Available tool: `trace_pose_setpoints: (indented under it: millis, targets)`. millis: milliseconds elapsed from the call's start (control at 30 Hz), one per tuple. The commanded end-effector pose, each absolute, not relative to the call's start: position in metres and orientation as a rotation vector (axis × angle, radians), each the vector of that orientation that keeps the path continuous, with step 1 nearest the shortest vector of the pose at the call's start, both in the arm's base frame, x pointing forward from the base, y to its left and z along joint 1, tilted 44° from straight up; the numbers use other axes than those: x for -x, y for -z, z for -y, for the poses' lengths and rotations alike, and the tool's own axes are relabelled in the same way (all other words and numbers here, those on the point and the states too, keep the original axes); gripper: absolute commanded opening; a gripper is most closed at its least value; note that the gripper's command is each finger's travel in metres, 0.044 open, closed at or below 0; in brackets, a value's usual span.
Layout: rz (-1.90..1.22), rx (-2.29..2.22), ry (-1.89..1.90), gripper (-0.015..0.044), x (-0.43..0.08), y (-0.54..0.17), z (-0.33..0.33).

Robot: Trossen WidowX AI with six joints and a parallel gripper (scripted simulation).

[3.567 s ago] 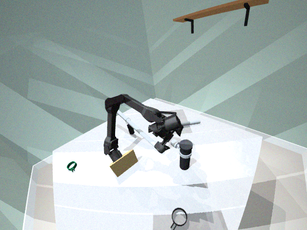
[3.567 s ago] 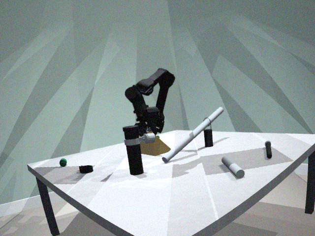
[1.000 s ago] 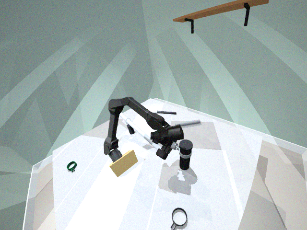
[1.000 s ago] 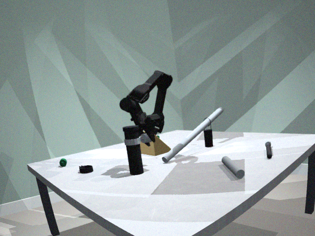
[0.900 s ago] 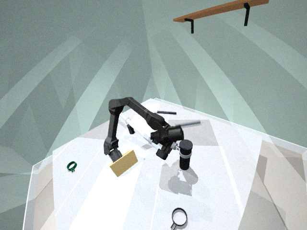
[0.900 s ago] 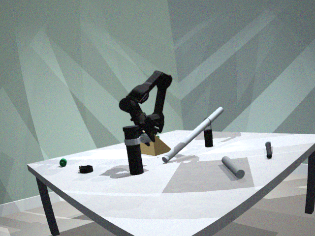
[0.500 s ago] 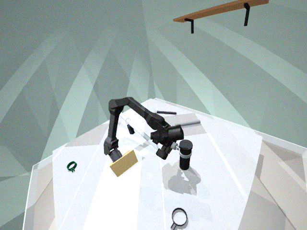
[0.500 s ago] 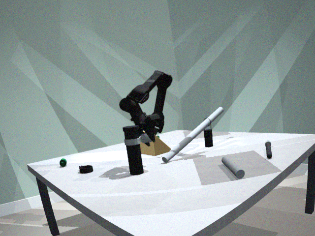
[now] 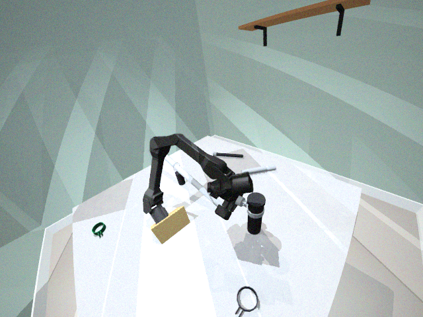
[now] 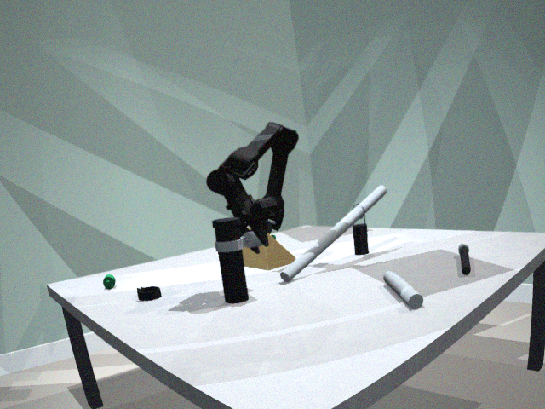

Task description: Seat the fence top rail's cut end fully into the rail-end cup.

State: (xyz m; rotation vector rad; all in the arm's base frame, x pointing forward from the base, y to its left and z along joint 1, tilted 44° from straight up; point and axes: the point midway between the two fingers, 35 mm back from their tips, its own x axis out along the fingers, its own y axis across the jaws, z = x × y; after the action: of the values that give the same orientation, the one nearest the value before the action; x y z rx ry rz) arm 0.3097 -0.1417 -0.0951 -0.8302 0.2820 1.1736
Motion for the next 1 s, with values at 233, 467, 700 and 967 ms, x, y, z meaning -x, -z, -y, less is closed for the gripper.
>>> trace_pose_setpoints:
  millis: [233, 467, 700, 967]
  targets:
    - [-0.28, 0.83, -1.174, 0.0367, -0.309, 0.084, 0.142]
    - [-0.274, 0.831, -1.176, 0.044, -0.306, 0.051, 0.141]
    - [-0.285, 0.825, -1.169, 0.044, -0.307, 0.041, 0.143]
    - [-0.663, 0.268, -0.96, 0.044, -0.301, -0.018, 0.141]
